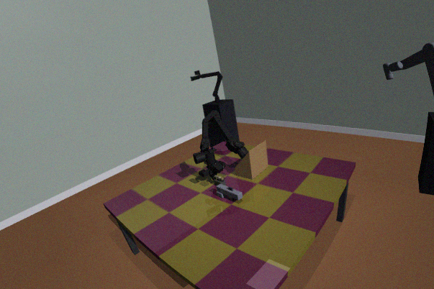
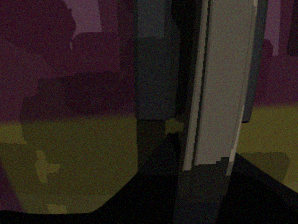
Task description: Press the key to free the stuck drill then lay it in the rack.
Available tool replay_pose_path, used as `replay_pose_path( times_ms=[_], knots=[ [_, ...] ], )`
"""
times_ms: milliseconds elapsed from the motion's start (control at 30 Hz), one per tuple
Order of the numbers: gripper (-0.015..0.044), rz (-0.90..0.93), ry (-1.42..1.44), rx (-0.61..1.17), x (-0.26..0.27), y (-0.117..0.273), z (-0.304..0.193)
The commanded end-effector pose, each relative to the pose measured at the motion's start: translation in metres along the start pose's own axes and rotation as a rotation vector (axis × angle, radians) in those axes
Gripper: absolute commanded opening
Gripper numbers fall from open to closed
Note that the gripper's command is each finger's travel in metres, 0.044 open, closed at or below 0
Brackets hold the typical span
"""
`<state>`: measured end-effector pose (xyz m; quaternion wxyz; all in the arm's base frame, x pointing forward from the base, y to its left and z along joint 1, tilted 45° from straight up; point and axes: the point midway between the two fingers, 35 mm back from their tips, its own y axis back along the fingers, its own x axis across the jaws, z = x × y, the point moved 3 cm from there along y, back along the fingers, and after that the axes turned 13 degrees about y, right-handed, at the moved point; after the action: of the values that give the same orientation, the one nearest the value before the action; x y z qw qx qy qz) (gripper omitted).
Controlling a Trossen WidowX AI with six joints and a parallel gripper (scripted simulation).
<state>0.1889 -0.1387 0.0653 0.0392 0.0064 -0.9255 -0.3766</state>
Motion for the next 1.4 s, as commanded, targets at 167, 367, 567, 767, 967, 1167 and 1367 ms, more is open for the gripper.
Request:
replay_pose_path(
  times_ms=[167, 367, 567, 767, 967, 1167, 1367],
  knots=[
    [0.0, -0.001, 0.007, -0.005, 0.0, -0.011, 0.001],
    [0.0, -0.001, 0.007, -0.005, 0.0, -0.018, 0.001],
    [0.0053, 0.003, 0.006, 0.001, 0.001, -0.018, 0.001],
    [0.021, 0.003, 0.006, 0.001, 0.001, -0.018, 0.001],
    [0.0368, 0.003, 0.006, 0.001, 0.001, -0.018, 0.001],
    [0.044, 0.001, 0.006, -0.002, 0.001, -0.009, 0.001],
    [0.044, -0.002, 0.007, -0.006, 0.002, 0.016, 0.003]
  ],
)
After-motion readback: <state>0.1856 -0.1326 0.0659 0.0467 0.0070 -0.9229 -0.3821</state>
